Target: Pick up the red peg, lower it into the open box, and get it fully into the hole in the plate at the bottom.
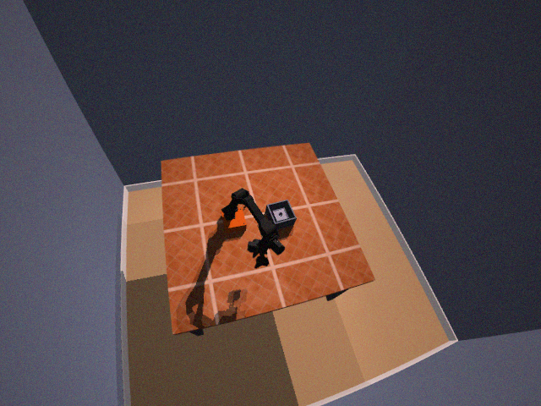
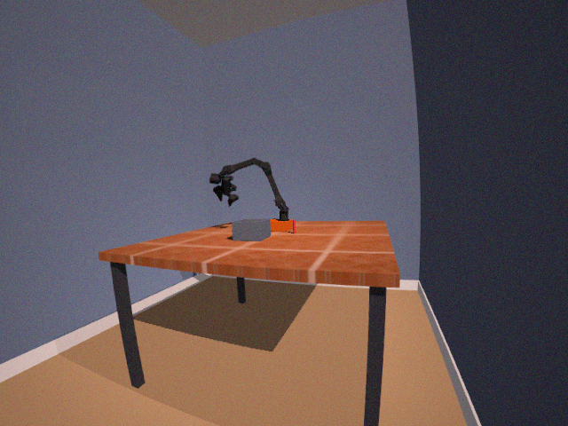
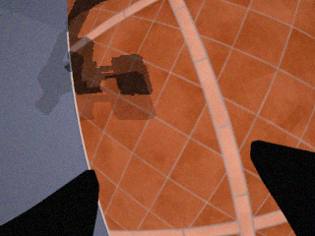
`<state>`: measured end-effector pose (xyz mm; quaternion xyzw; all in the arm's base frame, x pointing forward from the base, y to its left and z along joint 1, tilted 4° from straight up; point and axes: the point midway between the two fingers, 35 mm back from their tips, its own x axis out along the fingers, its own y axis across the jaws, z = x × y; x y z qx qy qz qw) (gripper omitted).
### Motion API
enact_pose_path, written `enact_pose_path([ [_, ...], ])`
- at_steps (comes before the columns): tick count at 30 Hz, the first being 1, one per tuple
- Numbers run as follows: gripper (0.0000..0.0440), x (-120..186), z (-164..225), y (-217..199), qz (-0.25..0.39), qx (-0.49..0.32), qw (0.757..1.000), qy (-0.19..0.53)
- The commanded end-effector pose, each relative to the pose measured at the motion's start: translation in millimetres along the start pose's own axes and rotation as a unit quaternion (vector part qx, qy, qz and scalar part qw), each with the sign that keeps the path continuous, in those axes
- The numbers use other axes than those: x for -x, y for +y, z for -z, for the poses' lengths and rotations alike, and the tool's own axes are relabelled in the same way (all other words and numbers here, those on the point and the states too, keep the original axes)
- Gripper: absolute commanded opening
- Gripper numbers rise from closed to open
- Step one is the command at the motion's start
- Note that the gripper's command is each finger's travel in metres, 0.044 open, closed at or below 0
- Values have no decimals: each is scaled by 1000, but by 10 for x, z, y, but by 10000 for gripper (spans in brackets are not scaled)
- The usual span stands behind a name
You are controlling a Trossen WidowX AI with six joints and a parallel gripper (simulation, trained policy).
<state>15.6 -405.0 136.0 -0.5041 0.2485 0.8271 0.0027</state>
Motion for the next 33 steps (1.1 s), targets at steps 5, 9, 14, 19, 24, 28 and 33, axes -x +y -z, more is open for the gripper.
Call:
enact_pose_path([
  [5,440,347,300,-16,-31,28,998,54],
  [9,440,714,526,-159,-53,83,991,91],
  [14,439,1156,741,-396,-78,154,976,133],
  [19,439,1582,892,-681,-103,225,954,172],
  [24,439,1977,976,-1004,-128,295,924,207],
  [28,438,2260,998,-1288,-146,351,895,232],
  [33,438,2560,971,-1670,-165,421,854,258],
])
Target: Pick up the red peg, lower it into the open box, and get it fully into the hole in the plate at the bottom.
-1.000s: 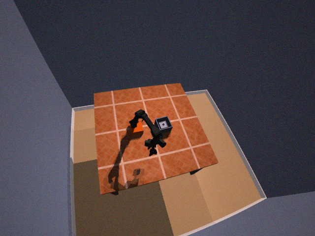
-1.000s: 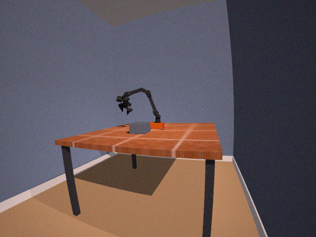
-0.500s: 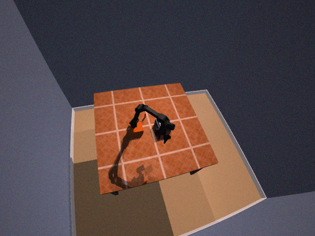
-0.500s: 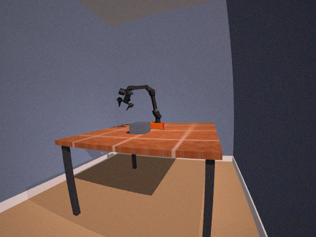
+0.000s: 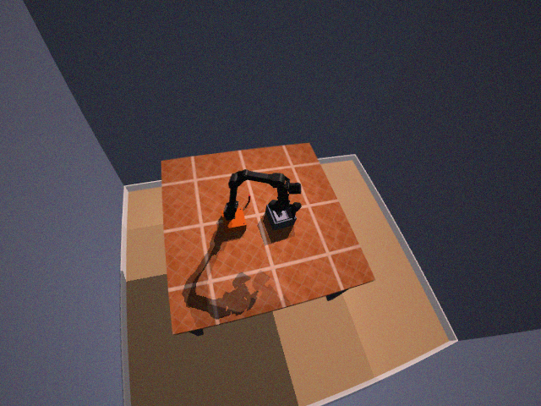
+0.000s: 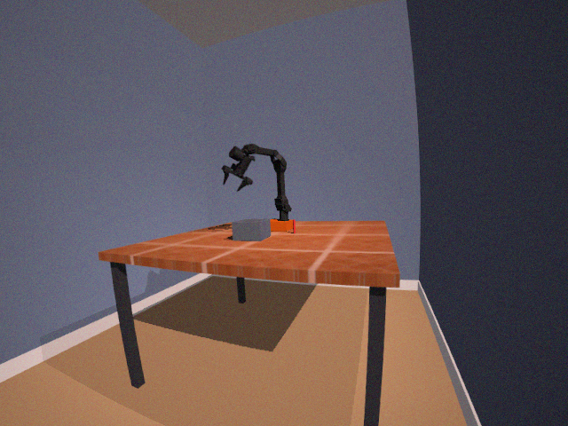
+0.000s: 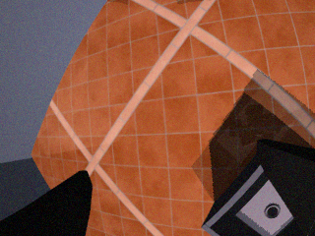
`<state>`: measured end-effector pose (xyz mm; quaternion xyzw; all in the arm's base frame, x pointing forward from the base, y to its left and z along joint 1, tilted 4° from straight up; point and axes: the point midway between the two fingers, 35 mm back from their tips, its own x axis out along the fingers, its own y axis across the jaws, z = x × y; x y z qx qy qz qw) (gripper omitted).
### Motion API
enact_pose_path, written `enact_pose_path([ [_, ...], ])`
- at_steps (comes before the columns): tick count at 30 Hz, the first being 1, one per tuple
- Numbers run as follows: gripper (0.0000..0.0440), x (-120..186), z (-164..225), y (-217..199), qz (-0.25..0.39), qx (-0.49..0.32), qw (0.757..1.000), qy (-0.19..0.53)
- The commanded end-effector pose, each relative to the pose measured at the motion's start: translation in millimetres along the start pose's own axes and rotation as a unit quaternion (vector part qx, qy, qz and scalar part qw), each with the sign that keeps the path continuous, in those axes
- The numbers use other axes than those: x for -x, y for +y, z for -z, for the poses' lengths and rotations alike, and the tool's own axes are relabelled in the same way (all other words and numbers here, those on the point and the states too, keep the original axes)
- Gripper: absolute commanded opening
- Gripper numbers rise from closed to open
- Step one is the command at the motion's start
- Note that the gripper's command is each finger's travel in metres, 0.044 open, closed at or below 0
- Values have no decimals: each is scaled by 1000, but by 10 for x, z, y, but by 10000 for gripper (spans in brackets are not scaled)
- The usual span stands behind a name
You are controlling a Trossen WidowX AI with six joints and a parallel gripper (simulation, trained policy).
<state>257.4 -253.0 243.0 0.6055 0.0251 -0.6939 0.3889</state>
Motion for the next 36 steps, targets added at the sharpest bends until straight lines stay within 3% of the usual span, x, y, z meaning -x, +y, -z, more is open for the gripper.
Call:
enact_pose_path([
  [1,437,165,210,-98,-6,48,999,23],
  [15,440,752,1027,-904,-13,271,956,109],
  [25,440,887,1373,-1766,12,419,896,147],
  [36,440,781,1521,-2615,43,547,822,155],
])
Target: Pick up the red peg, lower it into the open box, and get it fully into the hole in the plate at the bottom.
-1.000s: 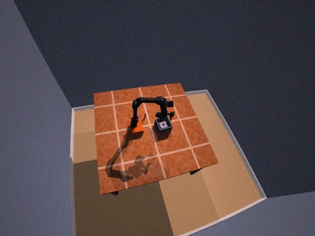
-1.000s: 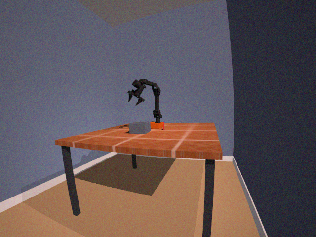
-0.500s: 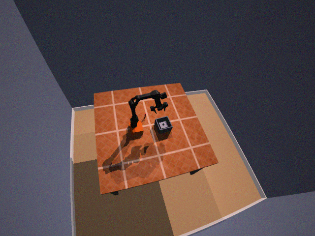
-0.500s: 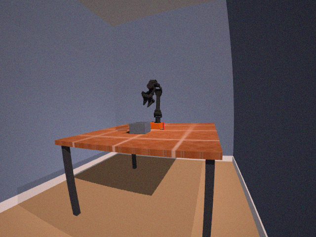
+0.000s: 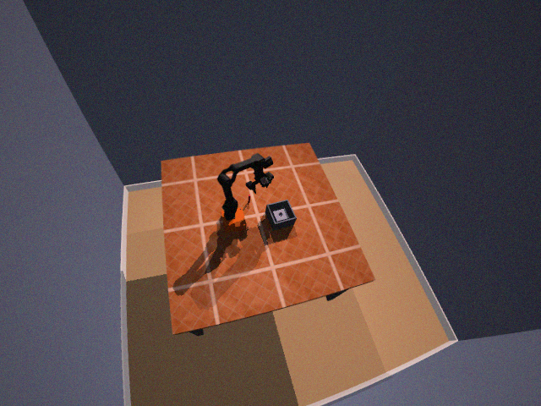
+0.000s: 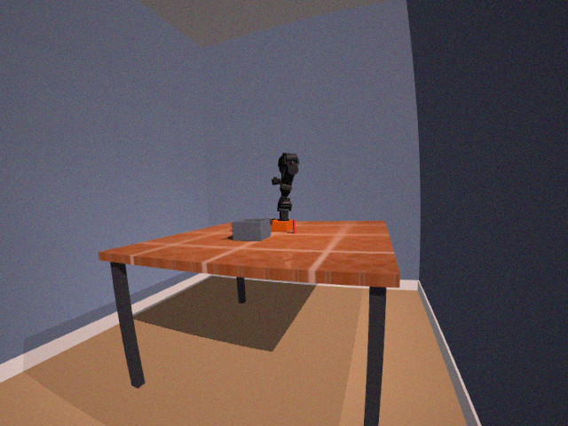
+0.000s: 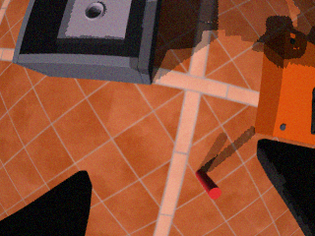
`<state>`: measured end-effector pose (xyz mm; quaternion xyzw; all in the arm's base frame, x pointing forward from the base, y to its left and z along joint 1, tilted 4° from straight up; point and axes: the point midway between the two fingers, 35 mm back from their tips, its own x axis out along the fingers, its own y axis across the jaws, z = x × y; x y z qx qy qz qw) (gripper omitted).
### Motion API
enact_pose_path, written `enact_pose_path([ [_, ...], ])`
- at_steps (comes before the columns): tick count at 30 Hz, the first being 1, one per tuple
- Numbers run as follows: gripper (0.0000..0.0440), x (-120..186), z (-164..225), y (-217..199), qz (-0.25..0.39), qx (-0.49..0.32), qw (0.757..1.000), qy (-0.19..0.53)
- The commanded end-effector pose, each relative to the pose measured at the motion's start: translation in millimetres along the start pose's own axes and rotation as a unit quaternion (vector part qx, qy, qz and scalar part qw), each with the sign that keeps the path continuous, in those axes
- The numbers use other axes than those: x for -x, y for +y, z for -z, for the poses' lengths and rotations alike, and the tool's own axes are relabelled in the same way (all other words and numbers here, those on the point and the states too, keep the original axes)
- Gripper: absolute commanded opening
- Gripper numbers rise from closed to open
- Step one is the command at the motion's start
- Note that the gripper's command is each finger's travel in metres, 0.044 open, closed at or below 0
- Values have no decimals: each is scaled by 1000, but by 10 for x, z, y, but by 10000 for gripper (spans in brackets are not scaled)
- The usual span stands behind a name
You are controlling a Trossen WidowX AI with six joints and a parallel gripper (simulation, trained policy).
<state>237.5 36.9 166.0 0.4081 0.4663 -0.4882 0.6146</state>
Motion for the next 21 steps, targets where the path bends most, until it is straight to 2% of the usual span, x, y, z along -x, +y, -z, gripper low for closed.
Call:
enact_pose_path([
  [1,440,-110,173,-80,13,36,999,8],
  [12,440,-575,565,-244,36,119,992,17],
  [21,440,-1016,773,-275,18,145,989,24],
])
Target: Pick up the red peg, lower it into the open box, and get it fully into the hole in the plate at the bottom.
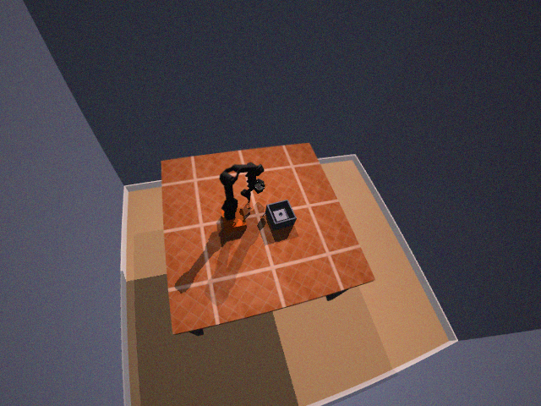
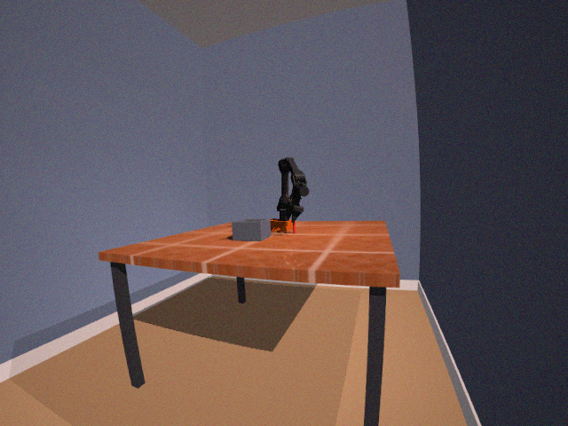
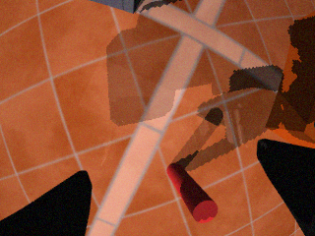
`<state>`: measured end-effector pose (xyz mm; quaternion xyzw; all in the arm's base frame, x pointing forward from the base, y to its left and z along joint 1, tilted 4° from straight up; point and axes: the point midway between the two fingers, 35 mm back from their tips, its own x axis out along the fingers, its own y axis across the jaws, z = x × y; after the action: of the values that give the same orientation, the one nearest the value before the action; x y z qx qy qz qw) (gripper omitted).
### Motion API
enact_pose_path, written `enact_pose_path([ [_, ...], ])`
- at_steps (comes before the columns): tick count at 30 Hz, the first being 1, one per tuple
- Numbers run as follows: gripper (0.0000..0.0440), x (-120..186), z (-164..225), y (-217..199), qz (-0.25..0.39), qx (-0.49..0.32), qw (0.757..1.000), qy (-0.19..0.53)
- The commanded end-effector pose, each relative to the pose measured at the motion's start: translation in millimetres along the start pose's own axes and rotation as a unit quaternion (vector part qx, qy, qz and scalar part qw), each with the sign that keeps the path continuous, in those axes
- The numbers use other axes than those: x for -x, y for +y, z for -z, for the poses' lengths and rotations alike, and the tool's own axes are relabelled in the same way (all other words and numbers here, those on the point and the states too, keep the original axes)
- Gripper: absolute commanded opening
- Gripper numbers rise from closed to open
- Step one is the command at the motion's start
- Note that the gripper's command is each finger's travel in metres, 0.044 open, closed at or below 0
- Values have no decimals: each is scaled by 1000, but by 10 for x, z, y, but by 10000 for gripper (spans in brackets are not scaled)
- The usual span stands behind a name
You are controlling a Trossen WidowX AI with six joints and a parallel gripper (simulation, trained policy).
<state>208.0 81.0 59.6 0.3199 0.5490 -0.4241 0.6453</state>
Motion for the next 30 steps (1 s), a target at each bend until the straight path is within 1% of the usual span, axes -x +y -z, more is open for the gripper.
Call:
enact_pose_path([
  [1,440,-155,71,5,-7,10,1000,5],
  [6,438,-350,160,26,-24,17,1000,9],
  [8,424,-407,188,25,-27,18,999,11],
  [11,359,-461,222,0,-25,18,999,18],
  [24,18,-448,276,-26,-17,42,997,66],
  [25,0,-448,273,-28,-16,43,997,69],
  [30,0,-315,126,31,-33,60,997,41],
])
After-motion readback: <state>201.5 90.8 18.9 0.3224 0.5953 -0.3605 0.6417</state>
